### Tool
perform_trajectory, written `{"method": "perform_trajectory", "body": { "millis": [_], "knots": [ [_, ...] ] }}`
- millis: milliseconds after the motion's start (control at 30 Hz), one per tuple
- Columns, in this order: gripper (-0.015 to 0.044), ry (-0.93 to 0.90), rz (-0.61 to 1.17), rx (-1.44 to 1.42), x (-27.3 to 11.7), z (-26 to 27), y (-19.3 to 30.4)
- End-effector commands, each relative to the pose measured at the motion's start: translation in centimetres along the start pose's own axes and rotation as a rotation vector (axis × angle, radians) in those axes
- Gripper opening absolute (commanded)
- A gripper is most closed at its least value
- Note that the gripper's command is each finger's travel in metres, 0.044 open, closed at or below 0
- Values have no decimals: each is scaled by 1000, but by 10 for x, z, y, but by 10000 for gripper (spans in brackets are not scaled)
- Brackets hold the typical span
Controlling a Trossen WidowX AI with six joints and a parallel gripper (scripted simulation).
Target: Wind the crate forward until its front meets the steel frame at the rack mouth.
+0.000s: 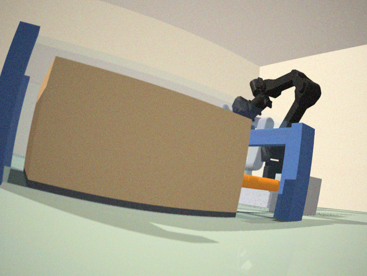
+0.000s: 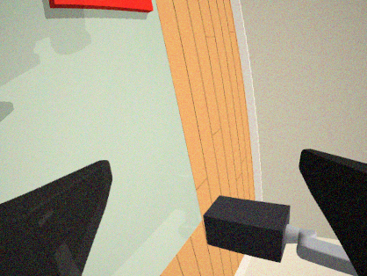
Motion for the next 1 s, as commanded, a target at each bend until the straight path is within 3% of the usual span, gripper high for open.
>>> {"method": "perform_trajectory", "body": {
  "millis": [0, 367, 600, 800, 967],
  "knots": [
    [440, -121, -148, -172, 27, -7, -37],
    [440, -406, -559, -735, 77, 18, -188],
    [440, -513, -730, -1042, 77, 60, -268],
    [440, -594, -900, -1451, 61, 128, -348],
    [440, -611, -952, -1622, 54, 156, -371]
  ]
}}
Point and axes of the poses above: the point midway between the two fingers, 35 mm back from their tips, its own x axis out along the fingers, its own z axis across the jaws, y = z × x, the point moved 2 cm from there along -x, back along the fingers, and after that the axes turned 13 degrees about -x, right-handed, at the moved point
